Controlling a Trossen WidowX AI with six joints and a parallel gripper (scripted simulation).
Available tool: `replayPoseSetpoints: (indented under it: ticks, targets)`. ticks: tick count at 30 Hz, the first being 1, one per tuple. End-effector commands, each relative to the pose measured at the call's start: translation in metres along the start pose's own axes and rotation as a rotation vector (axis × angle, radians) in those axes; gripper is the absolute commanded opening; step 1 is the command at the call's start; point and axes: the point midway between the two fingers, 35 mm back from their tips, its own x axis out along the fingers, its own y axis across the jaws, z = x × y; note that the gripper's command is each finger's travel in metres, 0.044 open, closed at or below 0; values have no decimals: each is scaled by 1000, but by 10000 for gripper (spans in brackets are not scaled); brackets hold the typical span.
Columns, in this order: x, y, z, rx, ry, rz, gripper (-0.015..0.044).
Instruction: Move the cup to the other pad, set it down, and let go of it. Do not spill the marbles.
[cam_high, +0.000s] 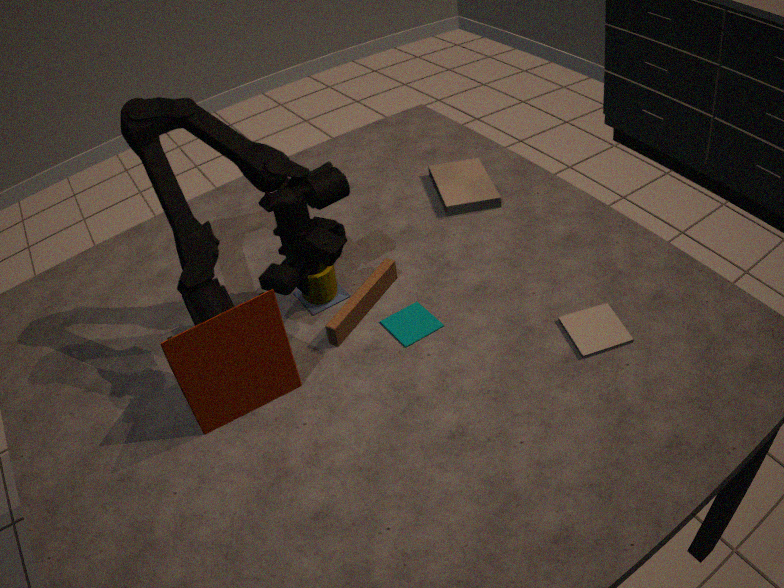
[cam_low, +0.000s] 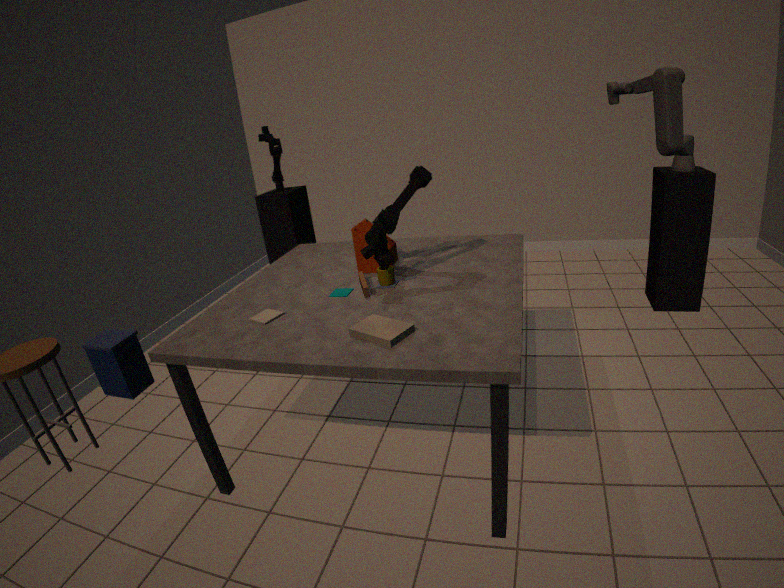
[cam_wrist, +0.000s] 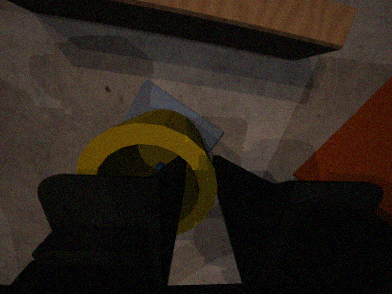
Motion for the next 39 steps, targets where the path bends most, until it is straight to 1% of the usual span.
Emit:
replayPoseSetpoints:
  ticks: [1,9,10,15,39]
  targets:
    - [0,0,0,-1,0,0,73]
    - [0,0,0,-1,0,0,20]
    - [0,0,0,-1,0,0,0]
    - [-6,1,1,0,-2,-1,0]
    - [-67,-1,5,7,2,-3,0]
